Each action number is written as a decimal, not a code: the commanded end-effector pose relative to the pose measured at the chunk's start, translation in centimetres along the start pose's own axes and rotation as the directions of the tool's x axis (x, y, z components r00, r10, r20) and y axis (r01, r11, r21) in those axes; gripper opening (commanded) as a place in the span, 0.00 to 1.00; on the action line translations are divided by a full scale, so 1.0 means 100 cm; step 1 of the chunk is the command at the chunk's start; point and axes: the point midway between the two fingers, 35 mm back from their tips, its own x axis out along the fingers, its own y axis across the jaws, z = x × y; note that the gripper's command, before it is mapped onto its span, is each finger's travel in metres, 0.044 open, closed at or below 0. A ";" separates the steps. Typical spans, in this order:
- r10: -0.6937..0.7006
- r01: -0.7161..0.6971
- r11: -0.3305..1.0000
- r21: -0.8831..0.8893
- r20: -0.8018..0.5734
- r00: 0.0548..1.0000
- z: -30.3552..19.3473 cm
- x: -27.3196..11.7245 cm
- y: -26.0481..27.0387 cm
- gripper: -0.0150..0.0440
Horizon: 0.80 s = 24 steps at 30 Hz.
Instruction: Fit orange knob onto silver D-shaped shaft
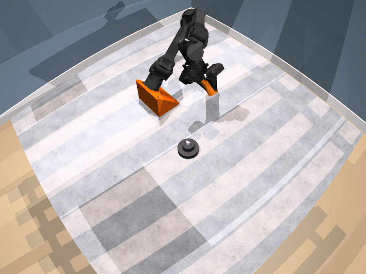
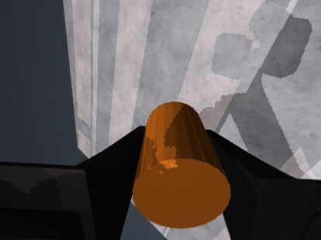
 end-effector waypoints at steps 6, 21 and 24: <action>-0.216 0.216 0.976 -0.017 0.004 0.976 -0.002 0.016 -0.003 0.25; -0.568 0.568 0.822 -0.024 0.008 0.823 -0.003 0.047 -0.014 0.25; -0.586 0.586 0.810 -0.025 0.009 0.810 -0.003 0.051 -0.016 0.25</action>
